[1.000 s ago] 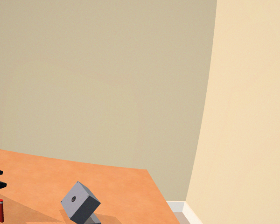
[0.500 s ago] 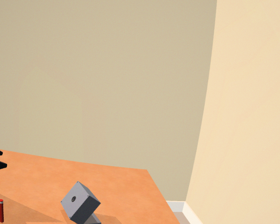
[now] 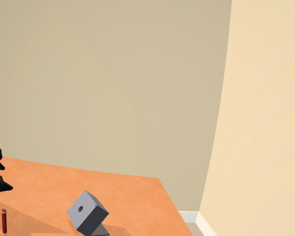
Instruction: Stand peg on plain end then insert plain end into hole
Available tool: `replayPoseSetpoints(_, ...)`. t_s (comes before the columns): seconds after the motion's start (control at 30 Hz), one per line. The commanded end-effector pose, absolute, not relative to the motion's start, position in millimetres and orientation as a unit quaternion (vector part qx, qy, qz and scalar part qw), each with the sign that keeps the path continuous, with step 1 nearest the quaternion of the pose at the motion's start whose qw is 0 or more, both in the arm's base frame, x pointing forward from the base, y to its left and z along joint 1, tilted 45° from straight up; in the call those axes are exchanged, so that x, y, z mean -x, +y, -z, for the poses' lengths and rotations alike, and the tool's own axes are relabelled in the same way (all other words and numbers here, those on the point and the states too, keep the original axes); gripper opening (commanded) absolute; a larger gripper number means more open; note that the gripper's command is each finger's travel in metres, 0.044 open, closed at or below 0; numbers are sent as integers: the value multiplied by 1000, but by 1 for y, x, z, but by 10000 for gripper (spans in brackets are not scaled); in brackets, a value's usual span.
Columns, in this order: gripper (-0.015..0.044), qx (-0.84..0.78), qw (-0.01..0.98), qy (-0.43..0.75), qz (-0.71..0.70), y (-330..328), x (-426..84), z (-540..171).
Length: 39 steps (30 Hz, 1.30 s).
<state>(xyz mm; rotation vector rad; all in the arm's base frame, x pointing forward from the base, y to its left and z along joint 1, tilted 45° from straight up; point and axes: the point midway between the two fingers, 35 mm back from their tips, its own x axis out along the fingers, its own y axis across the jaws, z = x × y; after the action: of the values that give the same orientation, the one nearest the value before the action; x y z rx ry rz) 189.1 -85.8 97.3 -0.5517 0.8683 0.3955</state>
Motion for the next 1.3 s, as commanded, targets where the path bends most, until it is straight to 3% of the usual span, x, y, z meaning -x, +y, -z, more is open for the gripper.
replayPoseSetpoints(0.0,440,252,834,457,-180,-89,-188,-90)
replayPoseSetpoints(0.67,440,288,676,677,-46,-113,-185,-70)
replayPoseSetpoints(1.27,440,408,575,699,120,-123,-209,-93)
